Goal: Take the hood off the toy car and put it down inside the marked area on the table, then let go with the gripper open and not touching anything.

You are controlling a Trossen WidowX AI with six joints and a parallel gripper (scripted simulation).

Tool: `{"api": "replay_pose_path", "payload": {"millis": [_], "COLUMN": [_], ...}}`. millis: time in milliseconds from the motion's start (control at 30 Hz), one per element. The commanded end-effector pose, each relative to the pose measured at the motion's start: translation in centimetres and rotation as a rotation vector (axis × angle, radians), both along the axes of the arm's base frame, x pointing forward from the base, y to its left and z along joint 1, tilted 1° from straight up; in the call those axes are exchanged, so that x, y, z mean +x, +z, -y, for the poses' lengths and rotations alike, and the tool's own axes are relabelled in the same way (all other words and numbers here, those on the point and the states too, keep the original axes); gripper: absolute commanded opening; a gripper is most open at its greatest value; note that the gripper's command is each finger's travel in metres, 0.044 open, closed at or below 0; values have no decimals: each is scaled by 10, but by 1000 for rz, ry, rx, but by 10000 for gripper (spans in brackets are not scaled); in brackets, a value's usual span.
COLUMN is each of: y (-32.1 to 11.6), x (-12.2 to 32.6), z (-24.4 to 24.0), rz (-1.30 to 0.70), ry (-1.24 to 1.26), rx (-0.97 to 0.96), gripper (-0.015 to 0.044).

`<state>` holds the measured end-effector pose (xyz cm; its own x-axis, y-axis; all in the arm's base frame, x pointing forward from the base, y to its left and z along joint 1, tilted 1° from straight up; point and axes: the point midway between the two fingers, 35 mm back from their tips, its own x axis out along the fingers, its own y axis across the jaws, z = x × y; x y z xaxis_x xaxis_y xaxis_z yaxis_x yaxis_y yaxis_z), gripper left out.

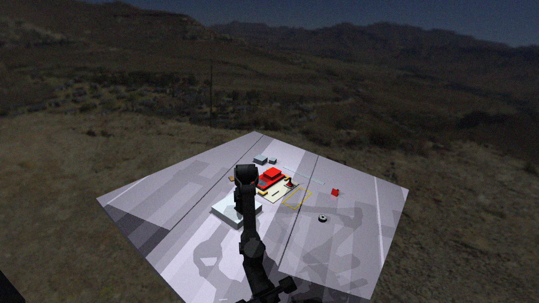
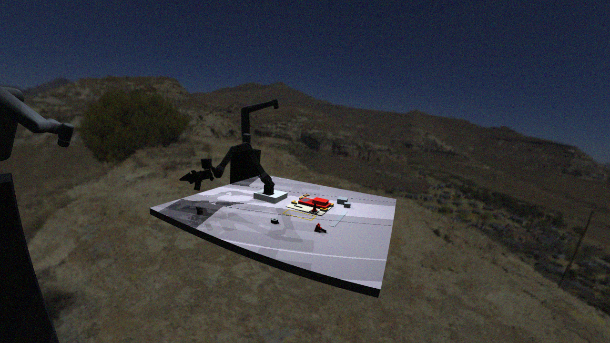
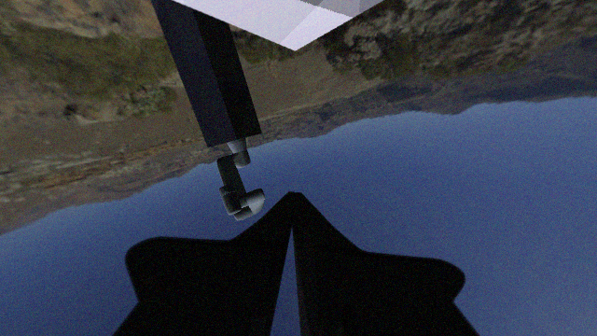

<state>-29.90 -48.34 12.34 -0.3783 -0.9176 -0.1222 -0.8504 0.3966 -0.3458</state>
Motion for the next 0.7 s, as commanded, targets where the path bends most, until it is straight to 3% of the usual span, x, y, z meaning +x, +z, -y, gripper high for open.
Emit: {"api": "replay_pose_path", "payload": {"millis": [0,500,667], "y": [0,-23,-28], "x": [2,238,326], "z": [2,78,73], "rz": [7,612,787], "ry": [4,273,330], "rx": [0,133,237], "gripper": [26,420,440]}}
